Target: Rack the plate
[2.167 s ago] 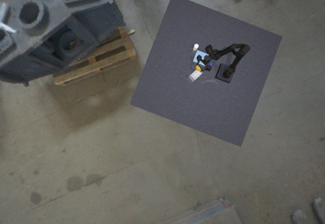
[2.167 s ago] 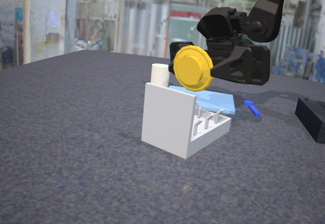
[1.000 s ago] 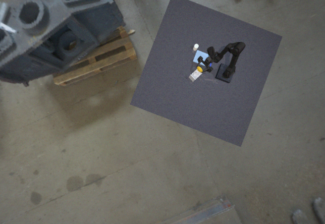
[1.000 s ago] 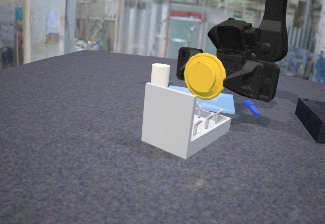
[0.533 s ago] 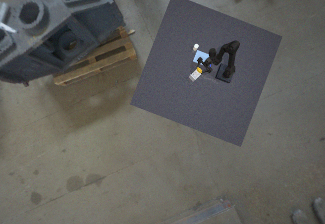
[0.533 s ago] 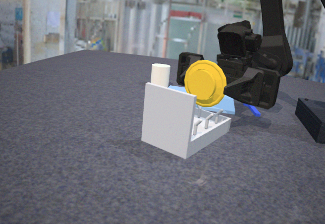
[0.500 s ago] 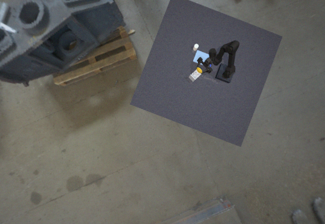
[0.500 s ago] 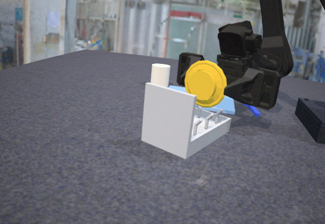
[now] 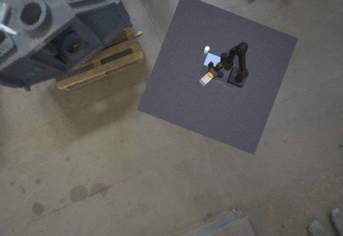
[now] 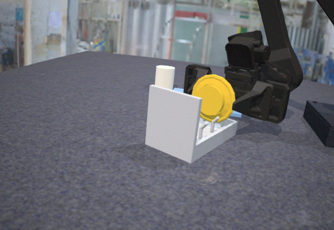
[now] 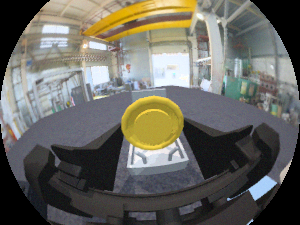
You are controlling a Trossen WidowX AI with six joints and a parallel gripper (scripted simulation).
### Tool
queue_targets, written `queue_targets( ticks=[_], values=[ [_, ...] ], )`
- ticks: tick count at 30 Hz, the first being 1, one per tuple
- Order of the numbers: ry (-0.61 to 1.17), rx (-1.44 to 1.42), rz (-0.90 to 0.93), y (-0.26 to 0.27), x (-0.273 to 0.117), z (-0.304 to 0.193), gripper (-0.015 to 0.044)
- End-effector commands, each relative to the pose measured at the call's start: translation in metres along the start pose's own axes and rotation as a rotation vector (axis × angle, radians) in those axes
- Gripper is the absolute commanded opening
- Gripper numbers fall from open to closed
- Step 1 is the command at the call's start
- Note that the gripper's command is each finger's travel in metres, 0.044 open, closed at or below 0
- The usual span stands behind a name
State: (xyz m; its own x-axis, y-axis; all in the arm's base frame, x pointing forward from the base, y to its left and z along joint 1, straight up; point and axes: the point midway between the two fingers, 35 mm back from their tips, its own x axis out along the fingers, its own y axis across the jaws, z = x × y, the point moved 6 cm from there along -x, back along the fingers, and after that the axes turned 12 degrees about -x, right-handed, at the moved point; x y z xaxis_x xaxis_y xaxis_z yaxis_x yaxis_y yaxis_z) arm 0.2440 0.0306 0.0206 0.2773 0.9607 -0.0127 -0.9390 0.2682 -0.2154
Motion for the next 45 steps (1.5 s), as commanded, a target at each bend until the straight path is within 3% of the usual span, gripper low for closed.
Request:
queue_targets(
  ticks=[1,7,22,33,45],
  values=[
    [0.0,0.001,0.0,0.0,0.0,0.001,0.0],
    [0.0,0.001,0.0,0.0,0.0,0.001,0.0],
    [0.0,-0.003,0.0,0.0,0.0,0.001,0.0394],
    [-0.001,-0.004,0.0,-0.003,0.0,0.006,0.04],
    [-0.009,-0.011,-0.001,-0.033,-0.001,0.105,0.04]
  ],
)
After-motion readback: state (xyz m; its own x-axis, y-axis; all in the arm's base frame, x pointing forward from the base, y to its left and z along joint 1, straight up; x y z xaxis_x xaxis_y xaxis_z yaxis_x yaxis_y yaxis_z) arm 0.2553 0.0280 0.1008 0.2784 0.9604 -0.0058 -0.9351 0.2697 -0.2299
